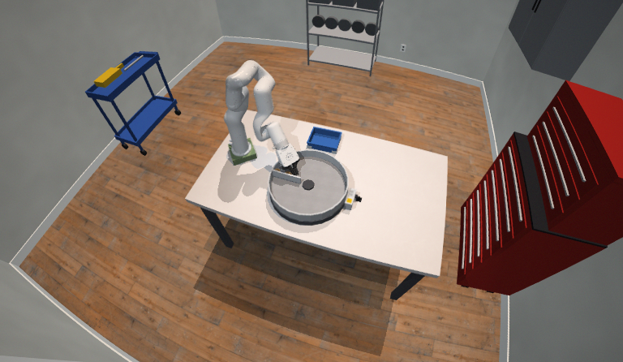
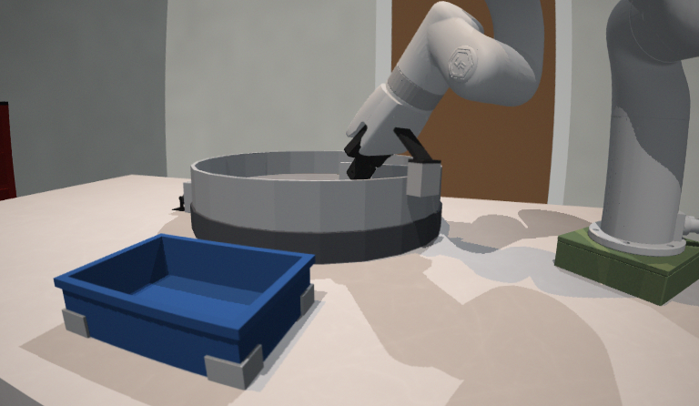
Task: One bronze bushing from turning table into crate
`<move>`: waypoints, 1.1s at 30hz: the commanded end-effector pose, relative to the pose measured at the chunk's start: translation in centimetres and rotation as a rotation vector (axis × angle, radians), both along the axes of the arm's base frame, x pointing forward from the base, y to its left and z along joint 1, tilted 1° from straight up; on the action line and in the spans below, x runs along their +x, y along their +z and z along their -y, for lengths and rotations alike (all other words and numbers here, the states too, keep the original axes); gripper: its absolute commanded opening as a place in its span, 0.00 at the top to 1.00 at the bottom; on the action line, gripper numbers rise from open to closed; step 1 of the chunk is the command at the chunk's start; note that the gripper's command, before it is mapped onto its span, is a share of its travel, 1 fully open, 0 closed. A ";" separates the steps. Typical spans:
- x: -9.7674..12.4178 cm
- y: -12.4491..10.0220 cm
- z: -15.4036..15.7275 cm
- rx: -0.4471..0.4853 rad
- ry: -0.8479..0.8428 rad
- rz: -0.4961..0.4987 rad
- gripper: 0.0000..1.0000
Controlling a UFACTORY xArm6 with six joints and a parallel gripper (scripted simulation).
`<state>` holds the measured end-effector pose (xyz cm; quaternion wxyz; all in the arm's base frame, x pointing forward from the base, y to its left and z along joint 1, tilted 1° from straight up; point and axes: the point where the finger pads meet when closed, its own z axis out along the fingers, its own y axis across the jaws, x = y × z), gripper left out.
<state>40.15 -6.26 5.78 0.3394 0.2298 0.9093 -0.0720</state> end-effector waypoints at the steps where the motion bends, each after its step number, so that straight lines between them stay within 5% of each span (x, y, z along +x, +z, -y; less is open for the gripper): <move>1: -0.1 0.0 0.1 0.000 -0.003 -0.001 1.00; 13: -0.1 0.5 0.1 0.000 -0.003 -0.001 1.00; 33: -0.2 6.7 0.2 0.000 -0.003 -0.001 1.00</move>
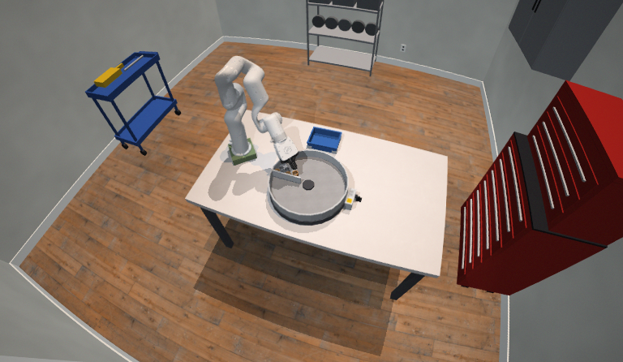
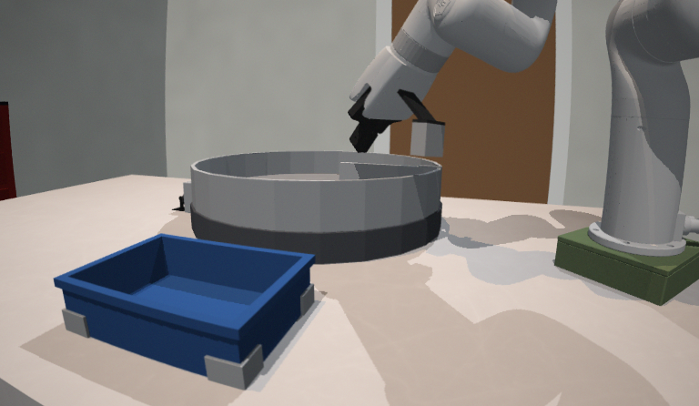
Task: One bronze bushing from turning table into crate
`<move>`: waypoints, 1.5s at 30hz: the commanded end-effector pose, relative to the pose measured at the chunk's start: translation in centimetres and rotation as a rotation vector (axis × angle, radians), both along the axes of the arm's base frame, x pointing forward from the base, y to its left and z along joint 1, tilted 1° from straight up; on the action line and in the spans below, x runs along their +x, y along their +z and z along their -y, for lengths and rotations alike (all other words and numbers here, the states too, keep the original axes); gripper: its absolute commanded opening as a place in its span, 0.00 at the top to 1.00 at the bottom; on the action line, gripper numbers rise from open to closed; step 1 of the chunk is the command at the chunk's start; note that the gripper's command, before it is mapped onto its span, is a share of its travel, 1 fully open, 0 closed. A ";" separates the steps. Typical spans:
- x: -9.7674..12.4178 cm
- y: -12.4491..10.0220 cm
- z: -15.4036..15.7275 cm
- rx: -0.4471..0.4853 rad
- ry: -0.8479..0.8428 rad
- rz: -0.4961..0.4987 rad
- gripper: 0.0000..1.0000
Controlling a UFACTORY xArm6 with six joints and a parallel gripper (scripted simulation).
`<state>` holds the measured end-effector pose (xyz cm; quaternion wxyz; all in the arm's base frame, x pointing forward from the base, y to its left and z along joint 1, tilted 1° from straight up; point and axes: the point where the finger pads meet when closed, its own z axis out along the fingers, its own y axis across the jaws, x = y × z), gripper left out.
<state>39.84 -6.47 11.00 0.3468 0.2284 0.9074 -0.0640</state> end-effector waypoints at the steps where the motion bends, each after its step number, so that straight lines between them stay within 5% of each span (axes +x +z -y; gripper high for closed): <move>1: 0.1 1.7 0.0 -0.010 -0.012 -0.019 1.00; 24: 0.1 2.9 0.0 -0.010 -0.011 -0.019 1.00; 25: 0.1 2.9 0.0 -0.010 -0.011 -0.019 0.86; 45: 0.1 2.9 0.0 -0.010 -0.011 -0.019 0.86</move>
